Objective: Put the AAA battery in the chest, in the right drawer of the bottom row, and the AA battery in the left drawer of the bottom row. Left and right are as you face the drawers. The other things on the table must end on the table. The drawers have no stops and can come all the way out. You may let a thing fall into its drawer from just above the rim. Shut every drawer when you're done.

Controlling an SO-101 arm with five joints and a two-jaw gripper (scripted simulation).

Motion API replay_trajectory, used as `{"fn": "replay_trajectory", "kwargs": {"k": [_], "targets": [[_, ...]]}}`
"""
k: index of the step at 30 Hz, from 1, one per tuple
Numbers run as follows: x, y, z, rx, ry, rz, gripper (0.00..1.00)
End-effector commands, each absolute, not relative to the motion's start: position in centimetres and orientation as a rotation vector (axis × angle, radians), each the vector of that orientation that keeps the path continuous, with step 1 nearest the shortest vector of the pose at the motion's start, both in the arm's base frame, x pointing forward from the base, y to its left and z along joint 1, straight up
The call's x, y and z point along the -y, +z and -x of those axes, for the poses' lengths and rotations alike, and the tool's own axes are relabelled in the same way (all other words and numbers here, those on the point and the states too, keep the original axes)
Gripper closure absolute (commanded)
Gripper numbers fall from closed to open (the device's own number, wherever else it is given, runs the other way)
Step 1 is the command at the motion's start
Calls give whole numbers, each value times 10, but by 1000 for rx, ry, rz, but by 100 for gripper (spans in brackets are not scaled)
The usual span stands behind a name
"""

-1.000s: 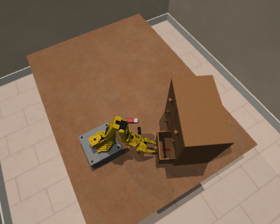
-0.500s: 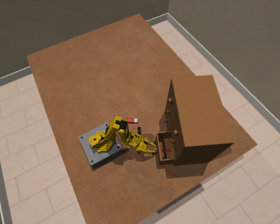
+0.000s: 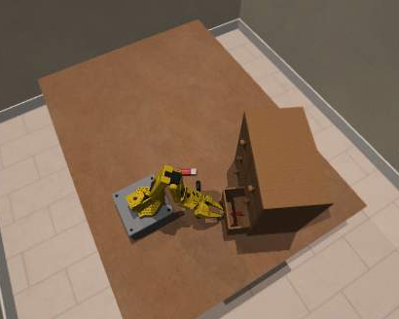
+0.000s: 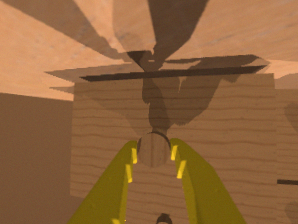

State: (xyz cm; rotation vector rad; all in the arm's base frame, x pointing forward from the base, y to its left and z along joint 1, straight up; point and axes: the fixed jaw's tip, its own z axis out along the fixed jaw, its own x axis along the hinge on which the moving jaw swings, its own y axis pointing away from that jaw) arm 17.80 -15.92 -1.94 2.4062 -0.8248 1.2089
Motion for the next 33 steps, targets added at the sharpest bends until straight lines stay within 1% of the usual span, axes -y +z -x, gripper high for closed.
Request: {"fn": "replay_trajectory", "kwargs": {"k": [1,18,33], "targets": [[159,-20,-179,833,1219,-2404,100],[159,-20,-179,833,1219,-2404,100],[166,-19,-194,838,1233,-2412,100]]}}
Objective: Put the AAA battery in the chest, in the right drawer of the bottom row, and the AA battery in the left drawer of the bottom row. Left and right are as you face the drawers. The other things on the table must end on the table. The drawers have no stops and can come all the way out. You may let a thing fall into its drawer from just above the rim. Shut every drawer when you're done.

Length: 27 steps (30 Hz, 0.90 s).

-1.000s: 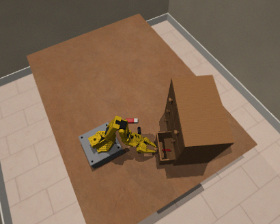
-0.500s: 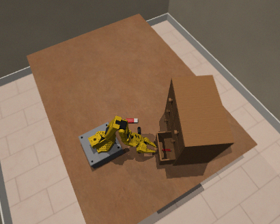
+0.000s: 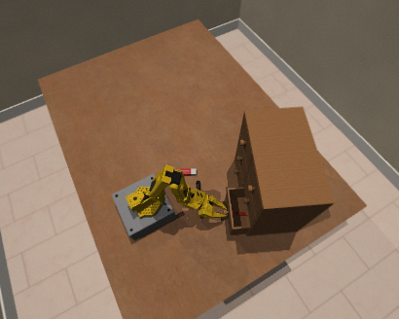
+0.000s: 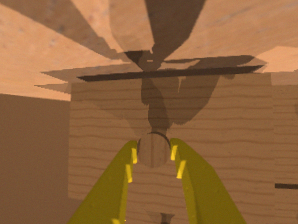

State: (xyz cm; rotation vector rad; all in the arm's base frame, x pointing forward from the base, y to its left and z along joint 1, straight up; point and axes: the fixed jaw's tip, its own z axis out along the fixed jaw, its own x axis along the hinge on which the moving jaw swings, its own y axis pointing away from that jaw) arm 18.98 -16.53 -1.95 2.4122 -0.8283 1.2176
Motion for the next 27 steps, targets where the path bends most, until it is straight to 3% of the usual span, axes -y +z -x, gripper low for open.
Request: {"fn": "replay_trajectory", "kwargs": {"k": [1,27], "targets": [[166,-19,-194,838,1233,-2412,100],[177,-19,-216,816,1240,-2426,100]]}}
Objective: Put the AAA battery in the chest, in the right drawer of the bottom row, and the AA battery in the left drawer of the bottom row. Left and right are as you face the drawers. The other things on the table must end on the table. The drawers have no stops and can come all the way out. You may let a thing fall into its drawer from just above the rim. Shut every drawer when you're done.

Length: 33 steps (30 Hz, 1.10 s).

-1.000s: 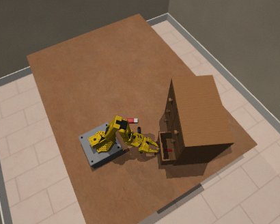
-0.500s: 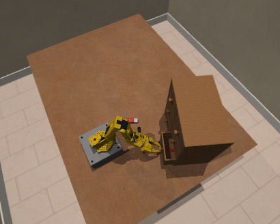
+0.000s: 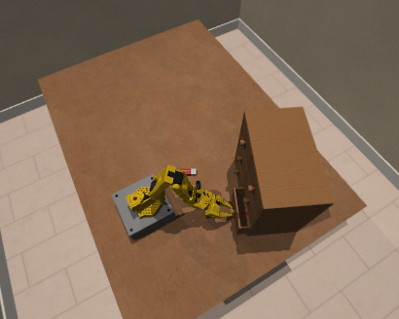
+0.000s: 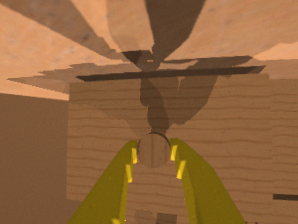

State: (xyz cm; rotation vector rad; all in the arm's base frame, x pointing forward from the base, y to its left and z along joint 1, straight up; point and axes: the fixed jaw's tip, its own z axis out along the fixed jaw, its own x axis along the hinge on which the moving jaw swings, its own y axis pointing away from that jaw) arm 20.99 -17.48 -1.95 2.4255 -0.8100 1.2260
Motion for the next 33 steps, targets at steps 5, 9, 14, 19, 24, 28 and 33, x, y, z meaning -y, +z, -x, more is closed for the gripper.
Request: {"fn": "replay_trajectory", "kwargs": {"k": [5,9,14,19,24,28,33], "targets": [[179,-19,-221,812,1241,-2428,100],[179,-19,-221,812,1241,-2428,100],[181,-19,-226,808,1243,-2431,100],[184,-19,-232,803,1244,-2434,100],[185,-19,-234,801,1245,-2435,100],[186,-19,-236,800,1246,-2436,100],[188,-19,-241,796,1247,-2439,100]]}}
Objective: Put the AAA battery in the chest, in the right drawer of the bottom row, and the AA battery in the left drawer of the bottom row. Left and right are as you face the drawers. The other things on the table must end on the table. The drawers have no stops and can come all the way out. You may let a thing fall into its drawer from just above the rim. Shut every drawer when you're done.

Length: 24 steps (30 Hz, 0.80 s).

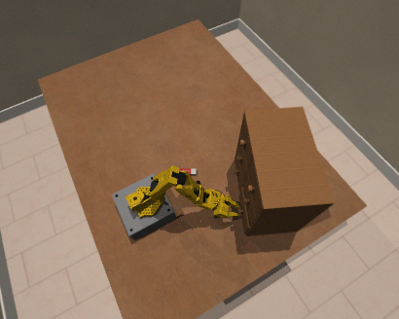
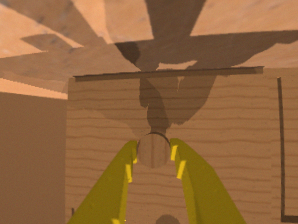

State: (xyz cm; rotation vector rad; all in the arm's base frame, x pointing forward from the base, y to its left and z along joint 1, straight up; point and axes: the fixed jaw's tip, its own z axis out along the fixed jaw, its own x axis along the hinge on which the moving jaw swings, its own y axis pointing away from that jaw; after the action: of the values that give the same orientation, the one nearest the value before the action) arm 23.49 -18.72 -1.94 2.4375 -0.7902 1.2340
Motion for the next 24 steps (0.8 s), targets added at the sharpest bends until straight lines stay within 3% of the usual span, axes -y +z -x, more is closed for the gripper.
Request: {"fn": "replay_trajectory", "kwargs": {"k": [1,24], "targets": [[189,-19,-242,795,1247,-2439,100],[191,-18,-242,785,1242,-2437,100]]}}
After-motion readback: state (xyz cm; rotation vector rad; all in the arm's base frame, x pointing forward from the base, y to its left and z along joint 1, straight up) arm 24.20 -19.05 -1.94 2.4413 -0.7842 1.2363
